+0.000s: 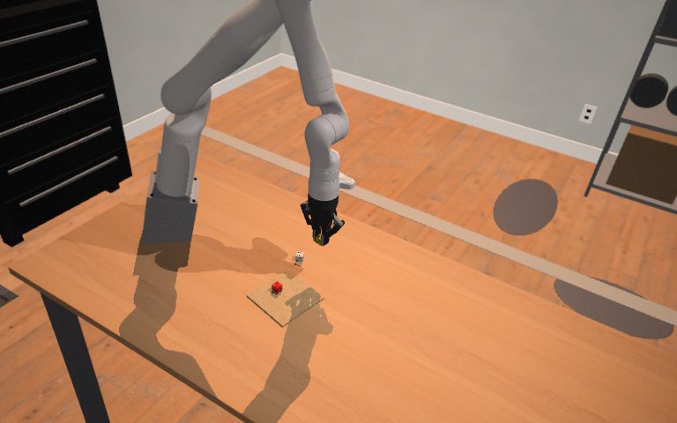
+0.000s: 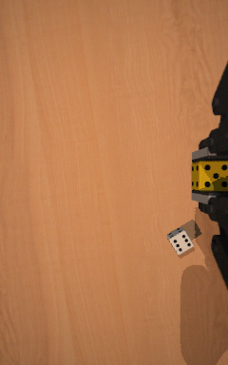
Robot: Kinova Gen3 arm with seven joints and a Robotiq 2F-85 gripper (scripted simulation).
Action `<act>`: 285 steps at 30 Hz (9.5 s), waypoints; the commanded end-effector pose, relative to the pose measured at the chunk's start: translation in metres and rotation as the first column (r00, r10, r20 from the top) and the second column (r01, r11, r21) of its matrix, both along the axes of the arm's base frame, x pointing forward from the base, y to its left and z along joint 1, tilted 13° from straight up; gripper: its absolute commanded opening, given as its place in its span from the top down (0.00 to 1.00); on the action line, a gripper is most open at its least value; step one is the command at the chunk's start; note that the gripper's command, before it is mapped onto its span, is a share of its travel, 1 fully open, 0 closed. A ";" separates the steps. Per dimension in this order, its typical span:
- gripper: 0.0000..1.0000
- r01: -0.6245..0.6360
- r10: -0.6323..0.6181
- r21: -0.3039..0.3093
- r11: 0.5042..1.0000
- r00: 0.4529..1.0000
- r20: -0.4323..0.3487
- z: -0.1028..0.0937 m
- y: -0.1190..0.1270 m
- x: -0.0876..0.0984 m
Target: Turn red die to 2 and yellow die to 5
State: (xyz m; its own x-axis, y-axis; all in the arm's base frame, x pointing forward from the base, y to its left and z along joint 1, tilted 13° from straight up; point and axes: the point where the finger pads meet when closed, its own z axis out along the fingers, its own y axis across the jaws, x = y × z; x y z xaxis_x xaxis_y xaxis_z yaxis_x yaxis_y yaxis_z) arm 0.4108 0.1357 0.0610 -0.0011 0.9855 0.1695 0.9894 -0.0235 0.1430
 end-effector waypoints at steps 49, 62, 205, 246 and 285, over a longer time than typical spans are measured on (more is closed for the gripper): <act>0.85 -0.026 0.026 -0.003 1.000 1.000 0.007 -0.043 -0.126 0.038; 0.85 -0.026 0.026 -0.003 1.000 1.000 0.007 -0.098 -0.117 0.047; 0.65 -0.026 0.026 -0.003 1.000 1.000 0.007 -0.080 -0.120 0.044; 0.00 -0.026 0.026 -0.003 1.000 1.000 0.007 -0.022 -0.130 0.035; 0.00 -0.026 0.026 -0.003 1.000 1.000 0.007 0.061 -0.144 0.023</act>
State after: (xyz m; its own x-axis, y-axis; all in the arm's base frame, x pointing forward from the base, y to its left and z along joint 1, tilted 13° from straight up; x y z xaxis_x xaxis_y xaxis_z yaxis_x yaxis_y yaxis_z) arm 0.4328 -0.0081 0.1206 -0.0273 0.9857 0.1665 0.9891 0.0026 0.1471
